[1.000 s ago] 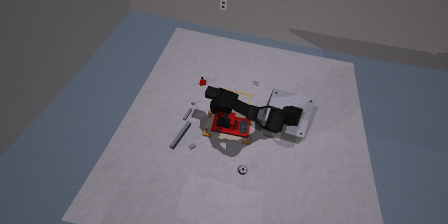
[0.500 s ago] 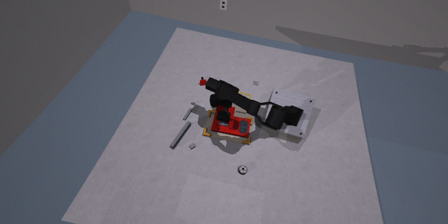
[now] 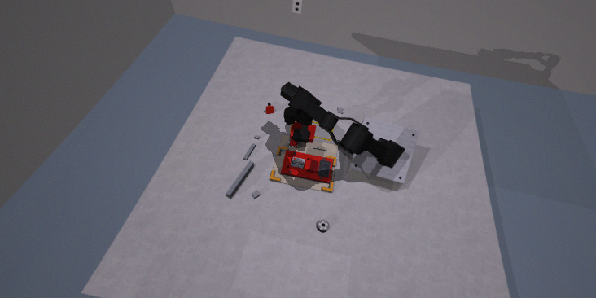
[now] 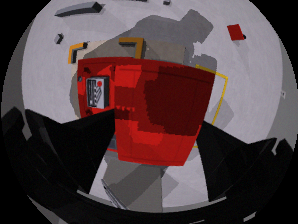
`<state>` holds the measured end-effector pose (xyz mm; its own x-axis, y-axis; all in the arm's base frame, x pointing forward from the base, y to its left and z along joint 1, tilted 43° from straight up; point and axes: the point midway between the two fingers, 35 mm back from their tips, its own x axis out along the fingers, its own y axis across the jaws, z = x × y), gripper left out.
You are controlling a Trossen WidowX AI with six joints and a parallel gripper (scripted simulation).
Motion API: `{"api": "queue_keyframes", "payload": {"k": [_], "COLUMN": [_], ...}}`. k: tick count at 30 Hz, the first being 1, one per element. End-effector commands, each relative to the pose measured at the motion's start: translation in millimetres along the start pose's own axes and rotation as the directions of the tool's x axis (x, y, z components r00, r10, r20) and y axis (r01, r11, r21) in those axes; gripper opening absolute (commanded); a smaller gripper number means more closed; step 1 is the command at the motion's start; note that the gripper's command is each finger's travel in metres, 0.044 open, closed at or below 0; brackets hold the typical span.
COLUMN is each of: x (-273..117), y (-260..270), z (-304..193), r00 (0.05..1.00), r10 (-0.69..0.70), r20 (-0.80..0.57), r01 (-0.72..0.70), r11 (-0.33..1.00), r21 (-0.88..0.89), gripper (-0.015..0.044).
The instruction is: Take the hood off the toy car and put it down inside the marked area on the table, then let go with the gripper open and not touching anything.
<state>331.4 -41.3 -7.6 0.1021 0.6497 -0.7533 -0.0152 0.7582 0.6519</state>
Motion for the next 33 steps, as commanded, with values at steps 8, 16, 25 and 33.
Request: {"api": "queue_keyframes", "payload": {"k": [8,16,25,33], "x": [-1,0,2,8], "y": [-64,-104,-107,-107], "z": [-15,-32,-33,-33], "r00": [1.0,1.0,1.0,1.0], "r10": [-0.001,0.009,0.01,0.01], "r20": [-0.005,-0.004,-0.004,-0.004], "r01": [0.001,-0.009,-0.01,-0.01], "r11": [1.0,1.0,1.0,1.0], "r21": [0.0,-0.005,-0.006,-0.006], "gripper": [0.0,0.0,0.0,0.0]}}
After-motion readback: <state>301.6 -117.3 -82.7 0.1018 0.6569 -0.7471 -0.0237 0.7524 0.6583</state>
